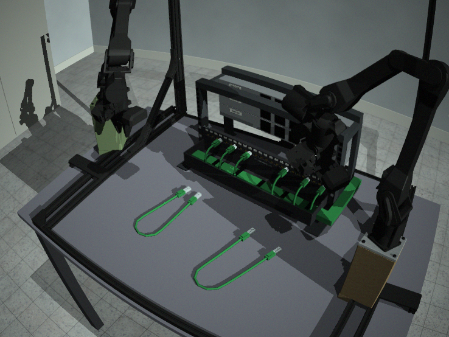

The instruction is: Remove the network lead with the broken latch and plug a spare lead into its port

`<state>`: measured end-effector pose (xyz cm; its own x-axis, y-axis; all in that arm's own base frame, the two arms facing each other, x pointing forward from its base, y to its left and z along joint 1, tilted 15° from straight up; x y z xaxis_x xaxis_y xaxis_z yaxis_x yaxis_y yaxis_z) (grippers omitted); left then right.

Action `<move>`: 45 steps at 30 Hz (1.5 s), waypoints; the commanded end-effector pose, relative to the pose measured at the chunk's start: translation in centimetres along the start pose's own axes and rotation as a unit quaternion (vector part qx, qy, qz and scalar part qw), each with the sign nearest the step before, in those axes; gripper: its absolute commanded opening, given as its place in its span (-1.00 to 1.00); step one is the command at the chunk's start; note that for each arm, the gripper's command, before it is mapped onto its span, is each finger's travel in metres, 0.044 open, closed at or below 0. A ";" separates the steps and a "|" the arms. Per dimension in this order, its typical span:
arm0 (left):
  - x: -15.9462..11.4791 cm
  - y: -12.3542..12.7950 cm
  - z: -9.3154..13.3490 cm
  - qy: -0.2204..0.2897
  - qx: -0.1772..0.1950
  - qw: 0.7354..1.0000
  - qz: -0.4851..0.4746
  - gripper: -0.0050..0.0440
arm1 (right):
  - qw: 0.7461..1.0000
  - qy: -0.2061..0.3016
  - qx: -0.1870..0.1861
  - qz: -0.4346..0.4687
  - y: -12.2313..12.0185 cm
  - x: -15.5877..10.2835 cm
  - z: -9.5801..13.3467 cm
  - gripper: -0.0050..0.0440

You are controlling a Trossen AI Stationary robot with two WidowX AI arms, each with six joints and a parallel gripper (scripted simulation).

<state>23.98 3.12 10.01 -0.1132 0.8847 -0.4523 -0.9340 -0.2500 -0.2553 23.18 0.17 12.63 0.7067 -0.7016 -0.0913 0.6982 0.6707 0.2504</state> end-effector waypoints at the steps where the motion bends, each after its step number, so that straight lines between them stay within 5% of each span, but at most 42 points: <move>1: 0.0 -0.3 -0.3 0.006 0.004 1.000 0.014 -0.08 | 1.000 0.000 0.000 0.000 0.0 0.0 0.0 -0.08; 9: 0.0 -0.3 -0.3 0.006 0.004 1.000 0.014 -0.08 | 1.000 0.000 0.000 0.000 0.0 0.0 0.0 -0.08; 10: 0.1 -0.8 -2.5 0.040 0.034 0.991 0.122 -0.08 | 1.000 0.000 0.000 0.000 0.0 0.0 0.0 -0.08; 26: 0.1 -0.8 -2.5 0.040 0.034 0.991 0.122 -0.08 | 1.000 0.000 0.000 0.000 0.0 0.0 0.0 -0.08; 27: 0.3 -1.2 -4.7 0.075 0.064 0.969 0.228 -0.08 | 1.000 0.000 0.000 0.000 0.0 0.0 0.0 -0.08; 45: 0.4 -1.3 -5.5 0.086 0.074 0.958 0.263 -0.08 | 1.000 0.000 0.000 0.000 0.0 0.0 0.0 -0.08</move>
<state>26.78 1.76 6.20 -0.4950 0.6075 -0.6212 -0.8240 -0.5551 0.1138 23.18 0.17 12.63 0.7067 -0.7016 -0.0913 0.6982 0.6707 0.2504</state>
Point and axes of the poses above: on each arm, the point midway between the two fingers, 35 mm back from their tips, its own z axis back along the fingers, its own y axis across the jaws, x = y × z, the point moved 7 cm from there along z, back along the fingers, and after that the axes turned 15 degrees about z, right-handed, at the moved point
